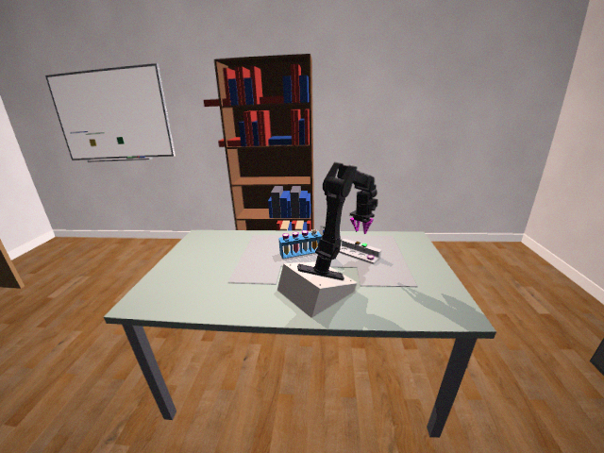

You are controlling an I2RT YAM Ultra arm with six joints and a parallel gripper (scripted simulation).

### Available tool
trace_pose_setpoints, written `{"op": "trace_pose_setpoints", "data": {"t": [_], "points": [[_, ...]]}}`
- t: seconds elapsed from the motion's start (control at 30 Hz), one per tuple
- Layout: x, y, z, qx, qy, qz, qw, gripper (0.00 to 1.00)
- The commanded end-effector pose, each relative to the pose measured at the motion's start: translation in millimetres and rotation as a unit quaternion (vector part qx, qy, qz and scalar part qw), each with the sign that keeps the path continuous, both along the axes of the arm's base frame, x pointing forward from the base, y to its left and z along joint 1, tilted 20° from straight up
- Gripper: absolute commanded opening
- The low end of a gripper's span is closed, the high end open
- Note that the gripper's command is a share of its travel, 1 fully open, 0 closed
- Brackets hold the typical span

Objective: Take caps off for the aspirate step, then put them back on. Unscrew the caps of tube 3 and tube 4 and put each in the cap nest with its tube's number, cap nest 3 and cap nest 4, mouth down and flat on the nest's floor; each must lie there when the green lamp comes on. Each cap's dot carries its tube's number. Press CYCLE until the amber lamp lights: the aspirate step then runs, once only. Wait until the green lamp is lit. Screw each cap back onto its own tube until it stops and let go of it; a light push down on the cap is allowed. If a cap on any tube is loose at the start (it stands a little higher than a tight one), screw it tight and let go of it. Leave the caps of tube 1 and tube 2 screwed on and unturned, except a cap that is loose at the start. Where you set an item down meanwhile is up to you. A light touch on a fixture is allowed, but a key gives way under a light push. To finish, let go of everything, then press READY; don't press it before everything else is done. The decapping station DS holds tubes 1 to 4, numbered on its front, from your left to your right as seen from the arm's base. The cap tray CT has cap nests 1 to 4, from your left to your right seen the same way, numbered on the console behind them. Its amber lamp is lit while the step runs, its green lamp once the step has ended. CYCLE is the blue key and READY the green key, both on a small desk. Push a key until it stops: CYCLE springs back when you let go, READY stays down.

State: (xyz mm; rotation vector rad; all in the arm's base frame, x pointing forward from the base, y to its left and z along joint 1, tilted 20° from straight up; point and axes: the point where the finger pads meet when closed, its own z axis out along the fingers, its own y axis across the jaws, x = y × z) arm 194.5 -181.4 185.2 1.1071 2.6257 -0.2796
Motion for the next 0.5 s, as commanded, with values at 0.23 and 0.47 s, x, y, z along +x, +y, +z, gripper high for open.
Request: {"op": "trace_pose_setpoints", "data": {"t": [0.23,0.47], "points": [[-14.5,-51.9,19.7,-0.010,-0.007,0.048,0.999,0.47],[-14.5,-51.9,19.7,-0.010,-0.007,0.048,0.999,0.47]]}}
